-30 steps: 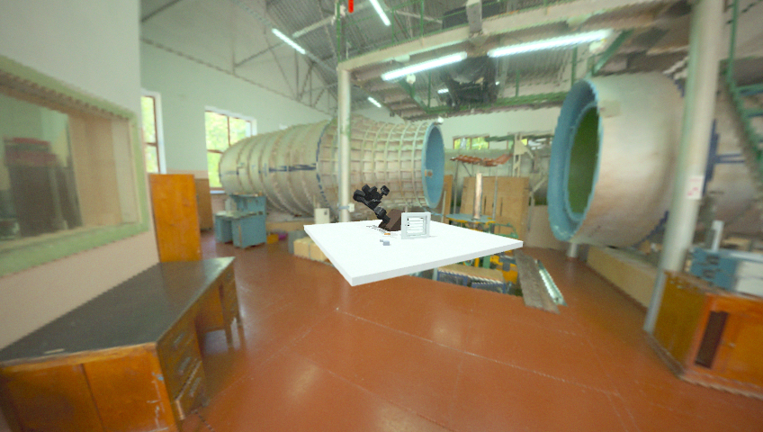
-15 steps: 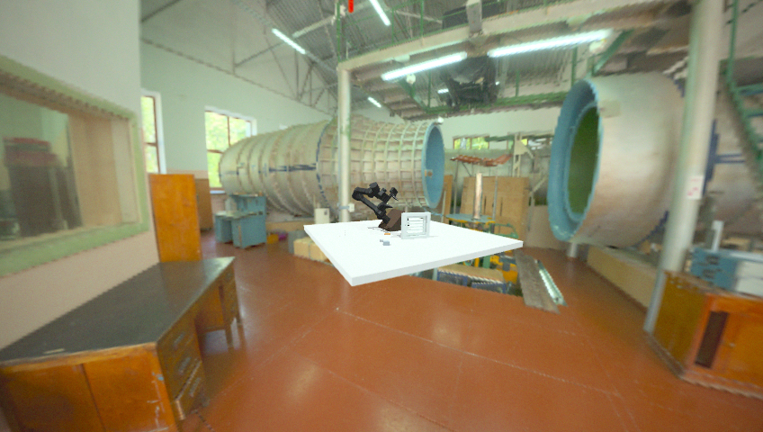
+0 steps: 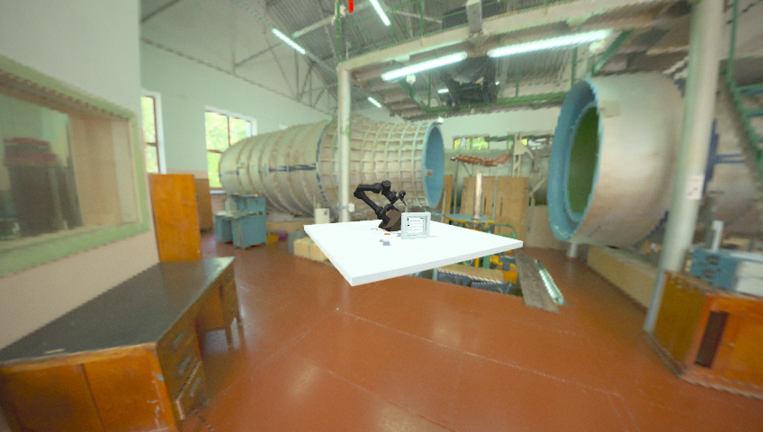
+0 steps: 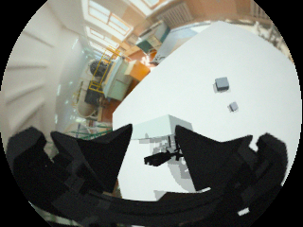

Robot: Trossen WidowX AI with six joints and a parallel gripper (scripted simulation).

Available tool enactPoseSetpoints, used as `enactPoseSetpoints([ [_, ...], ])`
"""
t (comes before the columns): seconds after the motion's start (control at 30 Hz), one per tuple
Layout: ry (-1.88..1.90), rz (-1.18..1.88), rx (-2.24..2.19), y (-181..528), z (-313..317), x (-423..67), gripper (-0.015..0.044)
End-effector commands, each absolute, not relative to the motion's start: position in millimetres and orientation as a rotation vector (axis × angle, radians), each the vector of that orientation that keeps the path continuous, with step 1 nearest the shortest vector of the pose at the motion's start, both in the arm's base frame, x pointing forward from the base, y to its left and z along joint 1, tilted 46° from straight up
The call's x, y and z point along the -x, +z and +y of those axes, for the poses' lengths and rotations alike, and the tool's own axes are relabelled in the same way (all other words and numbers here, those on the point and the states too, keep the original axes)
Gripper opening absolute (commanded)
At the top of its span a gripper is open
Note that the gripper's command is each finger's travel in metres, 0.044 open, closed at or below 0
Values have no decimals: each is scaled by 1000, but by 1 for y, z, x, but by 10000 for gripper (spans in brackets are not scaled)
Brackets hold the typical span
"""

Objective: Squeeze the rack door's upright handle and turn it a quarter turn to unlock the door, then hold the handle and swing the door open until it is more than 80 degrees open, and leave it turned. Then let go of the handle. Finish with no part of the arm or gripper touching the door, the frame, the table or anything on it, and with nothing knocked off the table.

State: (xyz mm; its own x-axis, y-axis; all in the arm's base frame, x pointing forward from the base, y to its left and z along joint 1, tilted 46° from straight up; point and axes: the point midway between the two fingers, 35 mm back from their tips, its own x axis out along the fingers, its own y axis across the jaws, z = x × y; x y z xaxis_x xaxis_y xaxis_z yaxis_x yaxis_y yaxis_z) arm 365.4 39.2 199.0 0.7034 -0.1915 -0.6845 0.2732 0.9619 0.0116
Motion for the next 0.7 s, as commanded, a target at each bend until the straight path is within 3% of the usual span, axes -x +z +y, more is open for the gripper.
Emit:
enactPoseSetpoints([
  [0.0,-318,846,-86,182,46,-364,288],
  [0.67,-587,1133,194,143,72,-343,288],
])
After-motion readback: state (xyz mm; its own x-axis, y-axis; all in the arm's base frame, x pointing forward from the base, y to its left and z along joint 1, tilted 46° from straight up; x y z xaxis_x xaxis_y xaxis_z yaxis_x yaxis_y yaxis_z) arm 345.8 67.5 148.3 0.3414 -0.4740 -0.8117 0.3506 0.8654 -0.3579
